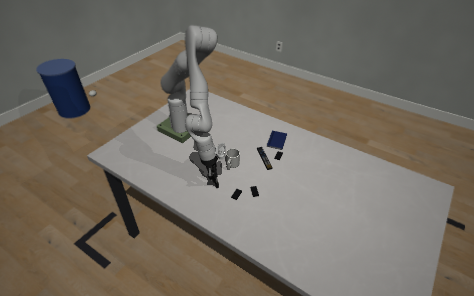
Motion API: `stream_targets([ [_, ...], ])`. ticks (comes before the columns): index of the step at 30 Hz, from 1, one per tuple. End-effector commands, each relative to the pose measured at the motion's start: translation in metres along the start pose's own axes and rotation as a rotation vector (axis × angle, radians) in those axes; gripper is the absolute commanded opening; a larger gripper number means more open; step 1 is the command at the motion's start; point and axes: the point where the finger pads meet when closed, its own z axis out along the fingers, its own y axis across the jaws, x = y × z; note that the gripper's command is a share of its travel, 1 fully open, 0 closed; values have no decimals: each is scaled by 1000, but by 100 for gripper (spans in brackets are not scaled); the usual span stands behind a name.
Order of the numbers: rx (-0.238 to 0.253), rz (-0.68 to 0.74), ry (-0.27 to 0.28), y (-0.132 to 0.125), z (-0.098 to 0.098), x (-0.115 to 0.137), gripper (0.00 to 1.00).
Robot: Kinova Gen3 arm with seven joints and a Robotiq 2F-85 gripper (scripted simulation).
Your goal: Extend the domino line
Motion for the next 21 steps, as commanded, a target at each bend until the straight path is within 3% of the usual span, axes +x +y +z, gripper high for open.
stream_targets([
  [1, -1, 0, 8, 0, -1, -2, 35],
  [21, -1, 0, 8, 0, 3, -23, 35],
])
